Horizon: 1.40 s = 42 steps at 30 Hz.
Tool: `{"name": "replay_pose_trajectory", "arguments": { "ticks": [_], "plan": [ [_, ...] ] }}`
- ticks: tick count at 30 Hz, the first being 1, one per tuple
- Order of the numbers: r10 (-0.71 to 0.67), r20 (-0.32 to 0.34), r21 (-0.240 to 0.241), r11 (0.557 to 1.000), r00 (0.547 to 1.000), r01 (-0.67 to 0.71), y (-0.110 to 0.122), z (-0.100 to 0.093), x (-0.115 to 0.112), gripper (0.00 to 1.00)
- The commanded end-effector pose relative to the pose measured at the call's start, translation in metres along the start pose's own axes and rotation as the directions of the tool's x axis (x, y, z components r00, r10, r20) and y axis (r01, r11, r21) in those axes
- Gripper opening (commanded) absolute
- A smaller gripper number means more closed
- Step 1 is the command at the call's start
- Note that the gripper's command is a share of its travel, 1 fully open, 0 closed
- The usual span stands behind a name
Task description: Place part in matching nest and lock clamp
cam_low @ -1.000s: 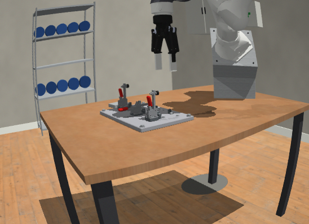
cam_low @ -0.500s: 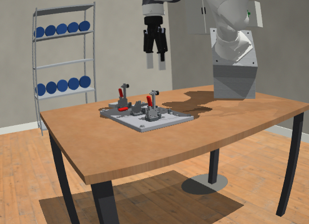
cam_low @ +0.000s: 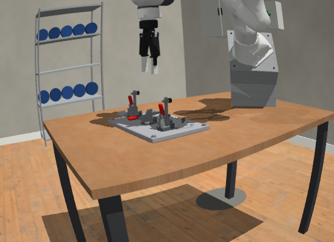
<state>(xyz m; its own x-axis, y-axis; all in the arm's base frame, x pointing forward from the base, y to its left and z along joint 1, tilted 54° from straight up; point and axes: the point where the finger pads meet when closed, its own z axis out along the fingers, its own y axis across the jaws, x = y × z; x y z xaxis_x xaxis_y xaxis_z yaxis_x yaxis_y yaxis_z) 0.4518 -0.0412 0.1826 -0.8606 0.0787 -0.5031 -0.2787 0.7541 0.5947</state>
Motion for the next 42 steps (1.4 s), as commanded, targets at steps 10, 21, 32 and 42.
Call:
{"name": "replay_pose_trajectory", "arguments": {
  "ticks": [10, 21, 32, 42],
  "plan": [
    [-0.117, 0.014, -0.050, 0.992, 0.993, 0.117, -0.105, 0.009, -0.022, 0.58],
    [-0.117, 0.014, -0.050, 0.992, 0.993, 0.117, -0.160, 0.012, -0.032, 0.58],
    [-0.117, 0.014, -0.050, 0.992, 0.993, 0.117, -0.178, 0.013, -0.035, 0.58],
    [-0.117, 0.014, -0.050, 0.992, 0.993, 0.117, -0.179, 0.013, -0.035, 0.58]
  ]
}}
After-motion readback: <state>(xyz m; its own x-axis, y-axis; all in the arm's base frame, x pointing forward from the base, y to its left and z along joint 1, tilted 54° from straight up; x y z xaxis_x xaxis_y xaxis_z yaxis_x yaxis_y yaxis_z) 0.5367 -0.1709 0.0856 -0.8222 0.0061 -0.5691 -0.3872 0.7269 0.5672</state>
